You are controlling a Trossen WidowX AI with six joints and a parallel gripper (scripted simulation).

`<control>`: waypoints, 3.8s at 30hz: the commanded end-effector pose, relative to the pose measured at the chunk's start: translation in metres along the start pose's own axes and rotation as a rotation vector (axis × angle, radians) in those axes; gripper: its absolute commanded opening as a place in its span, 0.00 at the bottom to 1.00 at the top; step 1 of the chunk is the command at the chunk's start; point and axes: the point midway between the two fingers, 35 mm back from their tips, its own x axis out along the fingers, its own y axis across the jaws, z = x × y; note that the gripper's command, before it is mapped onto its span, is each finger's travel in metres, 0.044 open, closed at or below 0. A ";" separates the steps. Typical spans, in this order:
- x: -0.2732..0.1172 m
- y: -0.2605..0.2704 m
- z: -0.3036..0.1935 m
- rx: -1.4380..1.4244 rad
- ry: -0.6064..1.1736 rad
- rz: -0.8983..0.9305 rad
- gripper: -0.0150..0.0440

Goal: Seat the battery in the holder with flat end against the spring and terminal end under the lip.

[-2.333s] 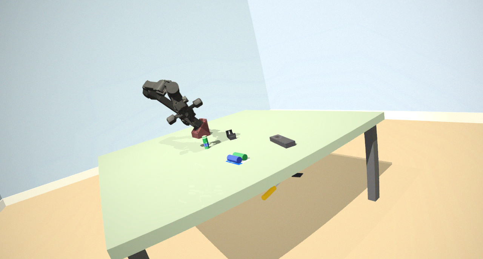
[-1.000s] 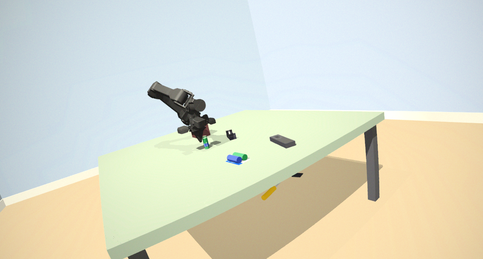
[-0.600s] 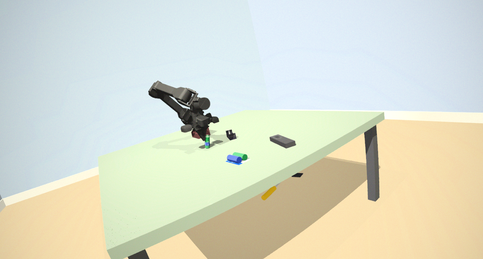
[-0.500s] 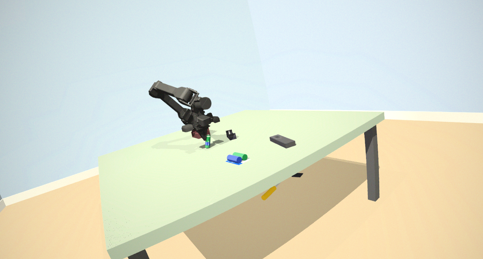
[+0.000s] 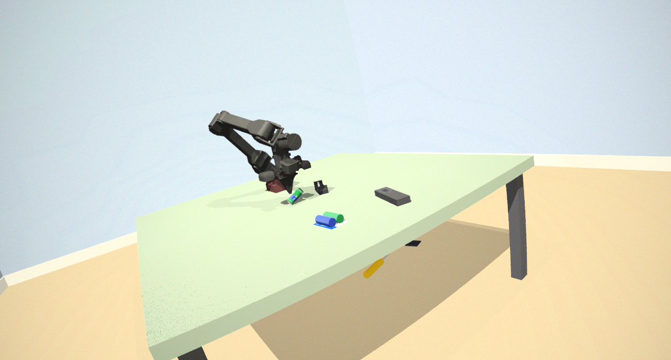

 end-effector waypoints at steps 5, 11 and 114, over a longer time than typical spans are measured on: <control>-0.005 0.002 0.000 -0.002 0.001 0.001 0.25; -0.052 0.004 0.002 0.000 0.000 0.006 0.25; -0.012 0.027 -0.001 -1.573 -0.004 0.003 0.39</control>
